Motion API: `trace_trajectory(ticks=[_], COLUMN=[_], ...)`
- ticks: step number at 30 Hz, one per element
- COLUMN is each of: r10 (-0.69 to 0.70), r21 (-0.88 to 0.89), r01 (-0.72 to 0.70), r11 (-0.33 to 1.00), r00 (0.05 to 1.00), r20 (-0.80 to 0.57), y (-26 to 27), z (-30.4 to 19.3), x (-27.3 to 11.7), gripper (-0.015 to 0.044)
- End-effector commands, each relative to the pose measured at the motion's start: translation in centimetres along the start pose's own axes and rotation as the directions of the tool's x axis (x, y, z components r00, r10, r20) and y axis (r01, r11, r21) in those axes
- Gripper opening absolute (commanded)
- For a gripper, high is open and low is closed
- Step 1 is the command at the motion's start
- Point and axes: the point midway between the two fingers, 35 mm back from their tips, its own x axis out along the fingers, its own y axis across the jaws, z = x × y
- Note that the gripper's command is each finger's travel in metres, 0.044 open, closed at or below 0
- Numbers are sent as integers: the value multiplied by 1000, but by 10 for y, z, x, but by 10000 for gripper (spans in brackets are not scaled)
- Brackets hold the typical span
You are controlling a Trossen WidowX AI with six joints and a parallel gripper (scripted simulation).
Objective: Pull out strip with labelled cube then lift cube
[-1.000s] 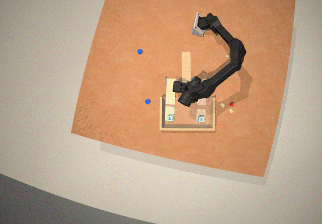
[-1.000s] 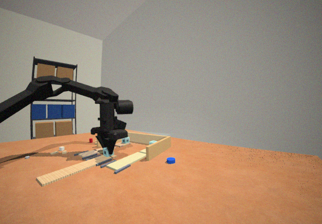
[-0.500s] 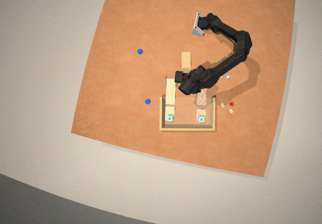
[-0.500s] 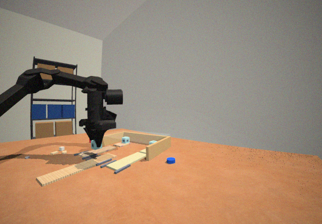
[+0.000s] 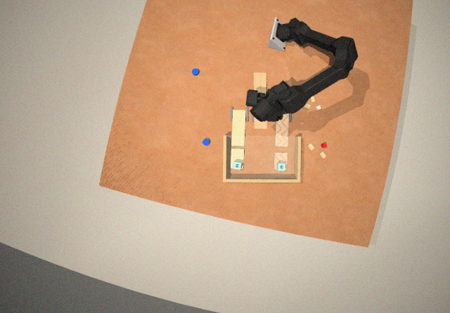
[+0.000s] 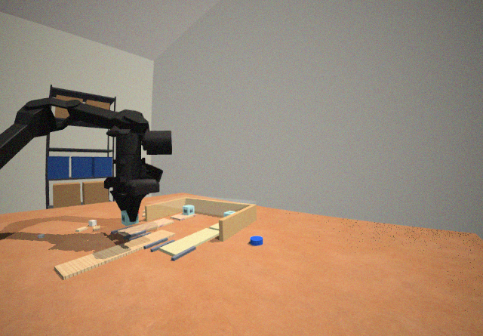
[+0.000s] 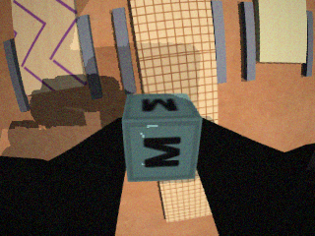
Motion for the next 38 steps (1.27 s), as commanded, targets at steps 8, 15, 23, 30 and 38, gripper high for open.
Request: trace_trajectory(ticks=[8,15,23,30,38], r10=[-3,-4,-4,-4,-4], r21=[-4,-3,-3,-3,-3], r01=[3,4,4,4,4], r11=[1000,1000,1000,1000,1000], r00=[1000,1000,1000,1000,1000], r20=[-8,-9,-9,-9,-9], y=[3,2,2,2,2], z=[-30,-30,-30,-30,-30], x=[1,-30,-34,-34,-34], gripper=[0,0,0,0,0])
